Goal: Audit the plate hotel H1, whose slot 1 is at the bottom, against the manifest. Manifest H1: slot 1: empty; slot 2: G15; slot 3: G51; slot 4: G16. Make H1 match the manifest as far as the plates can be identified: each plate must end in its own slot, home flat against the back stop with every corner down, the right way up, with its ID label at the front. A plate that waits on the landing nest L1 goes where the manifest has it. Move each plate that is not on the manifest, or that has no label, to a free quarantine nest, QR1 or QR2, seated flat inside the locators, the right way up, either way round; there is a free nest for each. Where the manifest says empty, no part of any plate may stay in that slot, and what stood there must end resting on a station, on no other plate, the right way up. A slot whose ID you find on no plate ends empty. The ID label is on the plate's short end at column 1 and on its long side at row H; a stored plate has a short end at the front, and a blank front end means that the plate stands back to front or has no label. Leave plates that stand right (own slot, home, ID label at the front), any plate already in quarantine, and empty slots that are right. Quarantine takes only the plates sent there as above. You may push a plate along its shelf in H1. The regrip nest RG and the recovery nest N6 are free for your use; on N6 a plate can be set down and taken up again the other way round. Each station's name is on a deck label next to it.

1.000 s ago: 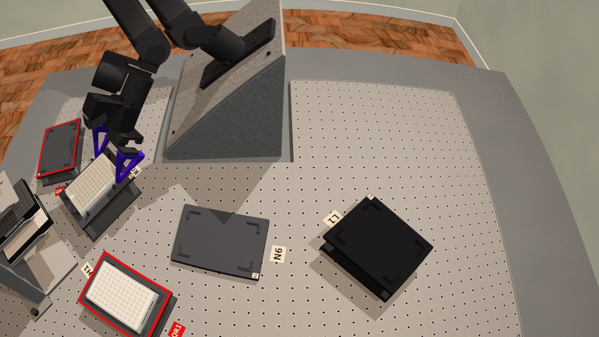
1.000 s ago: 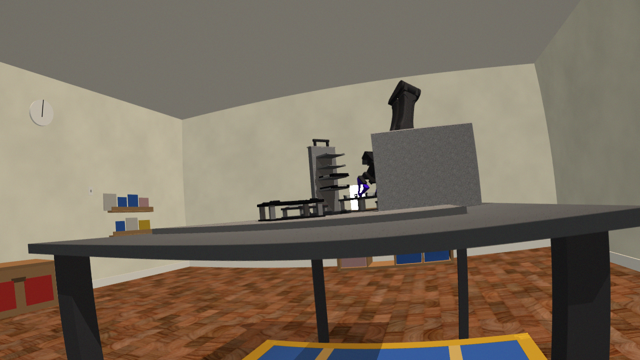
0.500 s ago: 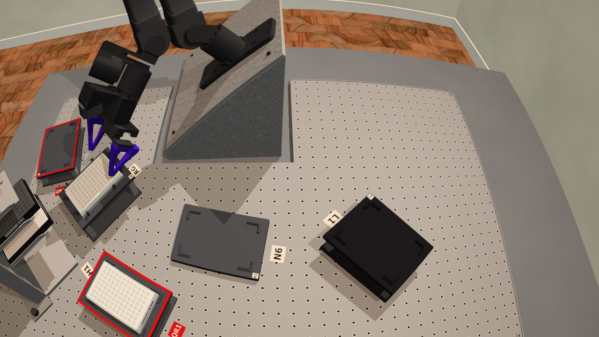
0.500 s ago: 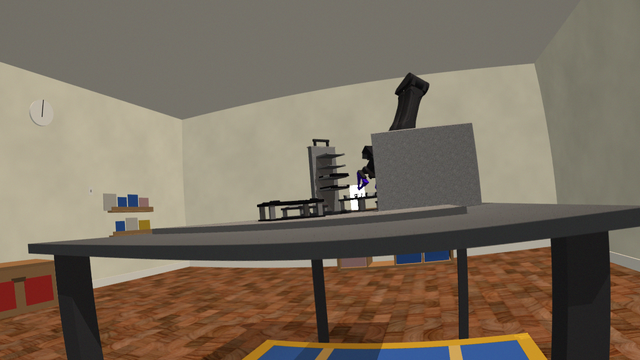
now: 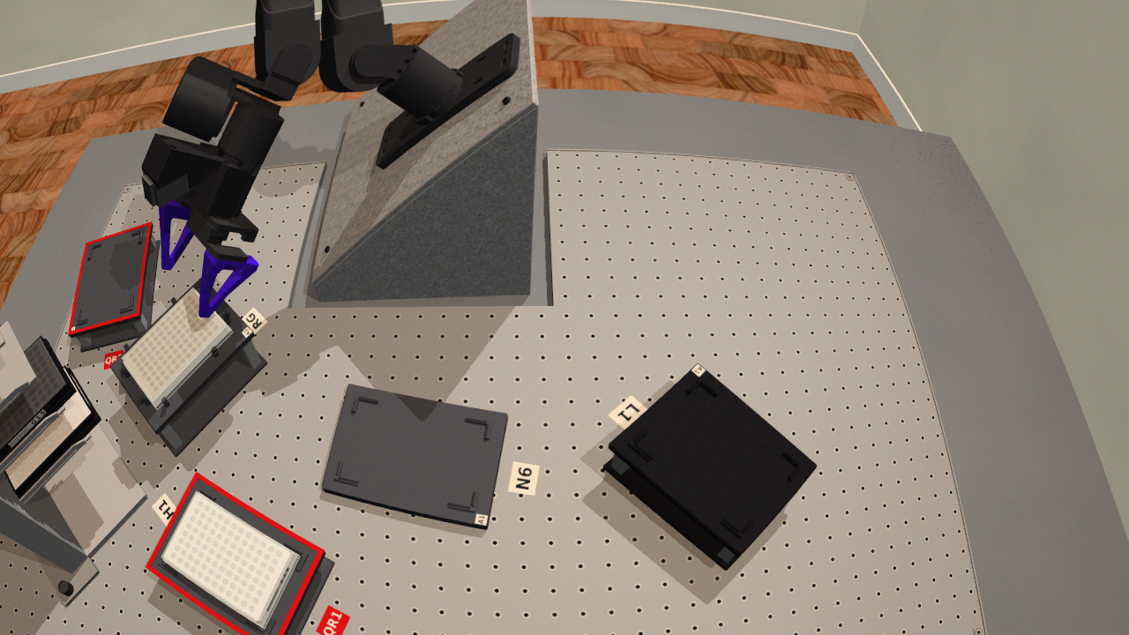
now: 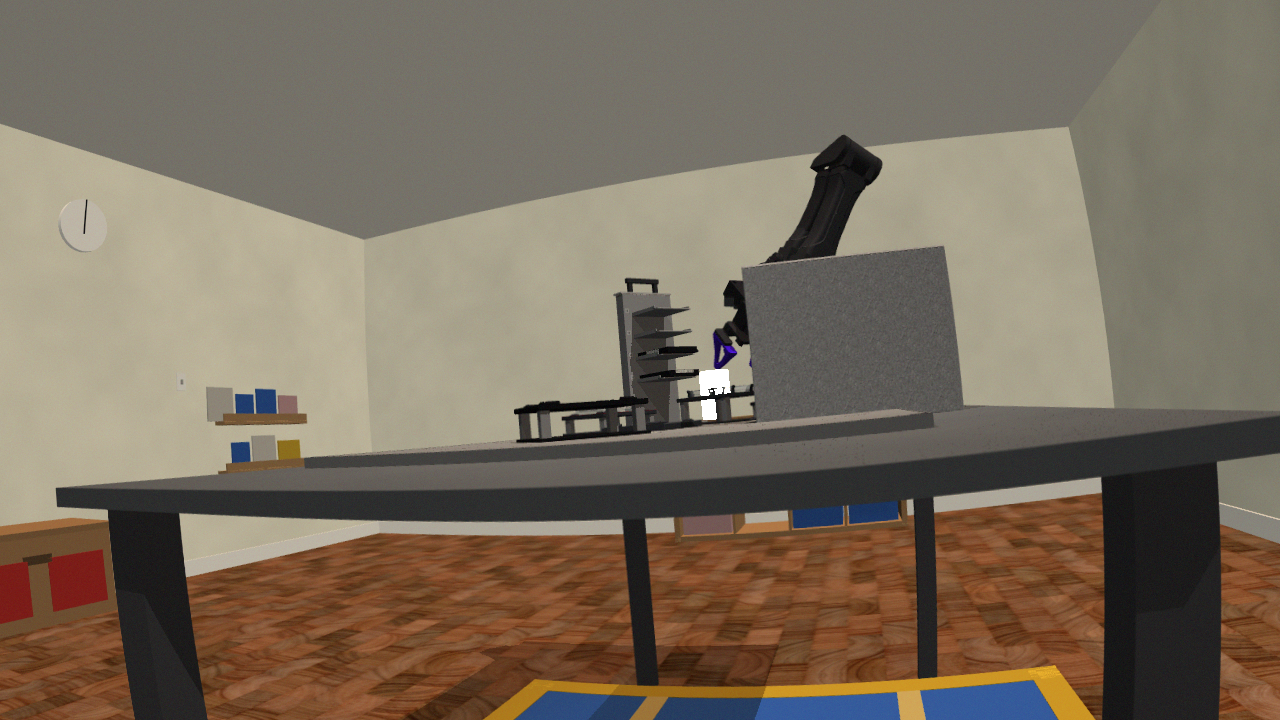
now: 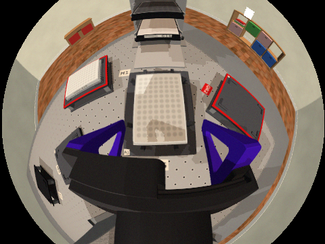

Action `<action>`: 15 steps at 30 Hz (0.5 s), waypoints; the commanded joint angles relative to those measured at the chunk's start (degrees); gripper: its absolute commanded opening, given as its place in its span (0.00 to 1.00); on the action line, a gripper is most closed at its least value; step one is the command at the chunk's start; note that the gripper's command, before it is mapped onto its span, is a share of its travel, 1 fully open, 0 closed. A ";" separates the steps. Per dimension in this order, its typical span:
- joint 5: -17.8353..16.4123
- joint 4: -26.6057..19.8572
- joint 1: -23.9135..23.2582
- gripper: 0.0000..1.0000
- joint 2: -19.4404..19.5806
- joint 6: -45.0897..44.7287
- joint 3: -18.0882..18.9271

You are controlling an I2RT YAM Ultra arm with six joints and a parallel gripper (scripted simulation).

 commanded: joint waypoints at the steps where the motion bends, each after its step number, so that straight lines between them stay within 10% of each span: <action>1: 0.90 -5.03 0.60 1.00 -1.75 0.29 0.36; 15: 5.90 -18.68 5.68 1.00 -12.86 1.31 2.67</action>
